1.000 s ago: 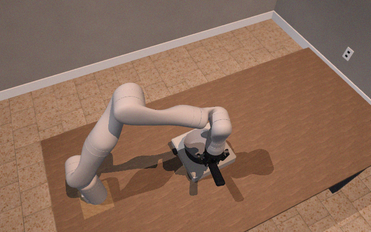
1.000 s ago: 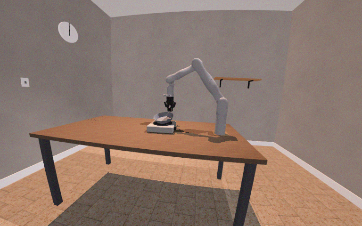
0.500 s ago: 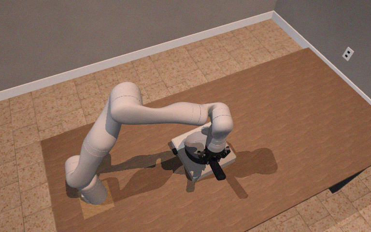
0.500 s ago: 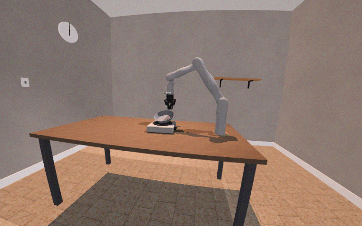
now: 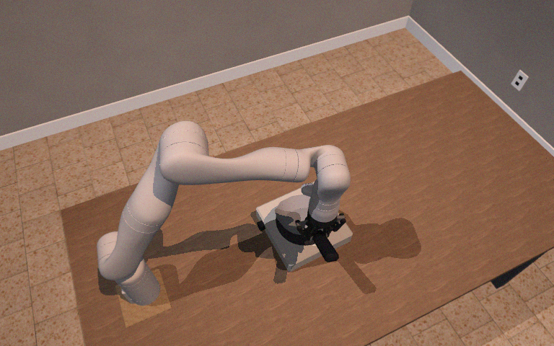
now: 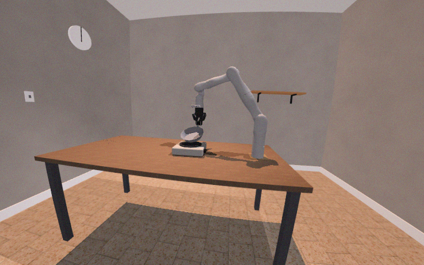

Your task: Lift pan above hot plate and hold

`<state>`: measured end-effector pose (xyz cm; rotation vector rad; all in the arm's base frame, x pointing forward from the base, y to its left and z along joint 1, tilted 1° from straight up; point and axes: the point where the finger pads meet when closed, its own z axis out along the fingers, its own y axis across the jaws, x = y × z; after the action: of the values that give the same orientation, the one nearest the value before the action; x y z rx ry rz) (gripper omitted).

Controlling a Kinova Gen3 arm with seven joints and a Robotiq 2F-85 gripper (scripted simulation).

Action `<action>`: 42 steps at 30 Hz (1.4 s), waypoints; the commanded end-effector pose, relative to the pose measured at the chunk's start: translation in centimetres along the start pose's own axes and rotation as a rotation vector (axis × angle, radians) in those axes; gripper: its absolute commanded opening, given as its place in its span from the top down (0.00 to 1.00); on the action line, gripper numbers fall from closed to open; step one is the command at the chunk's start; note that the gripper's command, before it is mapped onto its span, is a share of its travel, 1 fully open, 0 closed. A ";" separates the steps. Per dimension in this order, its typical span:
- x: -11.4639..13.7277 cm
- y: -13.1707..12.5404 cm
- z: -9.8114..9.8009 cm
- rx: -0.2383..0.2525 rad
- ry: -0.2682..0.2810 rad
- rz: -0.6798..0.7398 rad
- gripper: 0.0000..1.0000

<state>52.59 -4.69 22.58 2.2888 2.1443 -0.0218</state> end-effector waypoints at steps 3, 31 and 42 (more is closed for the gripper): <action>0.0 0.1 -1.0 -0.007 0.001 0.000 1.00; 0.0 0.1 -6.1 -0.007 0.001 0.000 1.00; 0.0 0.1 -7.7 -0.007 0.001 0.000 1.00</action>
<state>52.54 -4.57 29.76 2.2892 2.1450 -0.0225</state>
